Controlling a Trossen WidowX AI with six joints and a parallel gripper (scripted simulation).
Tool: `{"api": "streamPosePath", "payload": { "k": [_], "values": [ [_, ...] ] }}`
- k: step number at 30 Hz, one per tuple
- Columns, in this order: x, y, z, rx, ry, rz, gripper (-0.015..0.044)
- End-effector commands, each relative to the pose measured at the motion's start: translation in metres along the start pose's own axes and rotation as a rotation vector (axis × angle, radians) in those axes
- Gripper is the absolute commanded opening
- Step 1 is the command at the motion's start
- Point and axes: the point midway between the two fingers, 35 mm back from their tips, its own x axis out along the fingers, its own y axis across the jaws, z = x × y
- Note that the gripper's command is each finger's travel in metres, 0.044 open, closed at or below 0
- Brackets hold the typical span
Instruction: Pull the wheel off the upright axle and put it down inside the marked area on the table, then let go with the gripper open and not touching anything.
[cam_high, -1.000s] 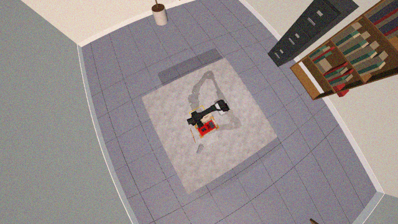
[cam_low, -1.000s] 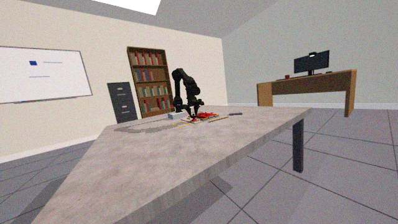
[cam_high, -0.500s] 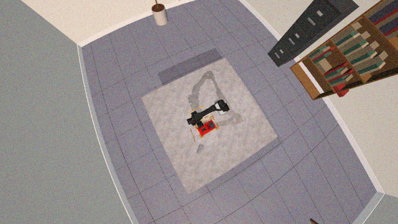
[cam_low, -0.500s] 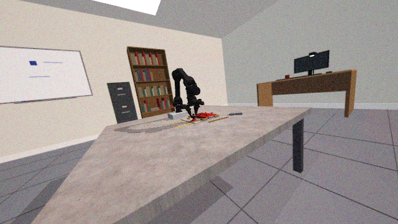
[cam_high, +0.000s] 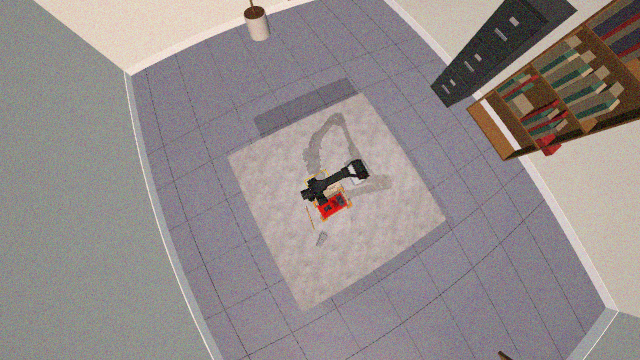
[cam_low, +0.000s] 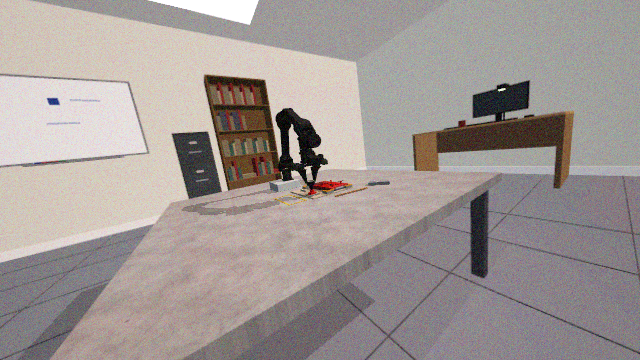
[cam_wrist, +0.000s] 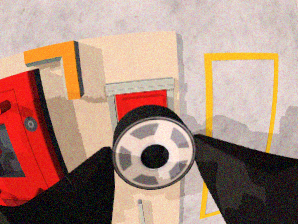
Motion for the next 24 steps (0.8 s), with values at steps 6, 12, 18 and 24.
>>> {"api": "streamPosePath", "payload": {
  "k": [6, 12, 18, 24],
  "values": [
    [-0.0067, 0.0, 0.001, -0.005, -0.009, 0.001, 0.0],
    [-0.0086, 0.0, 0.0009, -0.005, -0.009, 0.001, 0.0],
    [-0.0106, 0.0, 0.0008, -0.005, -0.009, 0.001, 0.0],
    [-0.0125, 0.0, 0.0006, -0.005, -0.009, 0.001, 0.0]
  ]
}}
